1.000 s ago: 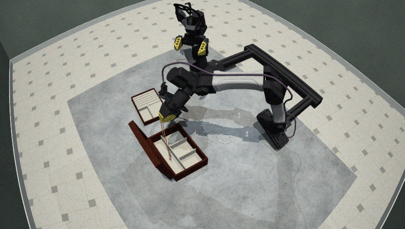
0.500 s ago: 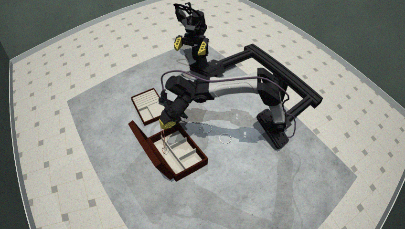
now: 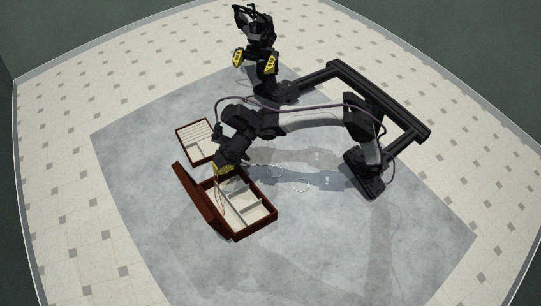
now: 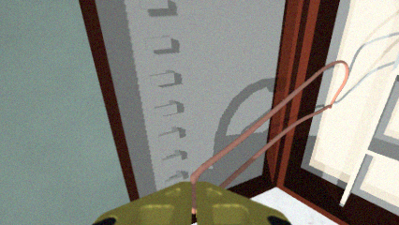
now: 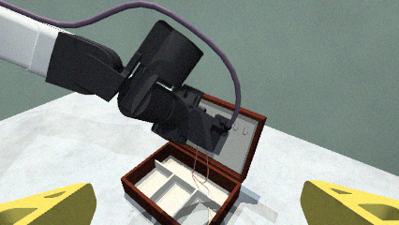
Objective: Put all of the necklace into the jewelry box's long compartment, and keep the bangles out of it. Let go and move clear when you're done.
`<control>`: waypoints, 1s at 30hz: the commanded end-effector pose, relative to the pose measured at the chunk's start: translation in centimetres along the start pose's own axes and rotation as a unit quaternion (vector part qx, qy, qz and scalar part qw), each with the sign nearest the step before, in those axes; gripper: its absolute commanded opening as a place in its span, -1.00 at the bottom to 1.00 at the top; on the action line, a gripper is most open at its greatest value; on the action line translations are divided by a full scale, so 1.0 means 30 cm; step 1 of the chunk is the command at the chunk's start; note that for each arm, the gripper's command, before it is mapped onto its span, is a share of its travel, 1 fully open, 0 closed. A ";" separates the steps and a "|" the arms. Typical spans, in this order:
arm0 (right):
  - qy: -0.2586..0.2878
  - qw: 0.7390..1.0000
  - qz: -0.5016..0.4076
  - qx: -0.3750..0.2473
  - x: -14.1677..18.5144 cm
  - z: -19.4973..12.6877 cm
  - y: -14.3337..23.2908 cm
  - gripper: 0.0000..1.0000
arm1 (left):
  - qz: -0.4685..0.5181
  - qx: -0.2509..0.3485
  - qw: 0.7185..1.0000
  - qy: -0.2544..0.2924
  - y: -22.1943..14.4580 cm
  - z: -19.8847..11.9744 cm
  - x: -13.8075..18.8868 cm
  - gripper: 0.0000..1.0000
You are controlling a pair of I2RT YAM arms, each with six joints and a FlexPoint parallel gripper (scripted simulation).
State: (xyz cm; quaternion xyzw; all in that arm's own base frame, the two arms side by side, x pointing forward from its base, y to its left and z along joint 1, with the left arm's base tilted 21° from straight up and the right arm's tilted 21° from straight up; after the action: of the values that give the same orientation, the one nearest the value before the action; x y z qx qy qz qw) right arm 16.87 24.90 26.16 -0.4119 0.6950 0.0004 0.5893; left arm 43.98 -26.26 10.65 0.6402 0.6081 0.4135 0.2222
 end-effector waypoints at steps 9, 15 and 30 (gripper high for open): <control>-0.017 1.000 0.006 0.001 -0.046 -0.010 -0.006 1.00 | -0.014 -0.020 1.000 -0.009 -0.035 0.064 0.105 -1.00; -0.017 1.000 0.006 0.001 -0.046 -0.010 -0.006 1.00 | -0.006 -0.012 1.000 -0.006 -0.153 0.168 0.178 -1.00; -0.017 1.000 0.006 0.001 -0.046 -0.010 -0.006 1.00 | 0.002 -0.002 1.000 -0.005 -0.329 0.319 0.307 -1.00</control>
State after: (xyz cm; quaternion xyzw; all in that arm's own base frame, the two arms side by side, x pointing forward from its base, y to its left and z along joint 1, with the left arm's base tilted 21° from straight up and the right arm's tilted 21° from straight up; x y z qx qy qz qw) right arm 16.87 24.90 26.16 -0.4119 0.6950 0.0004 0.5894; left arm 44.13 -13.73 0.00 0.6449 0.6166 0.4066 0.1965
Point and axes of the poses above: on each arm, the point where the finger pads meet when closed, its own z axis out along the fingers, its own y axis across the jaws, x = y × z, the point moved 4 cm from there along -z, back along the fingers, and after that the axes turned 9 degrees about -z, right-handed, at the moved point
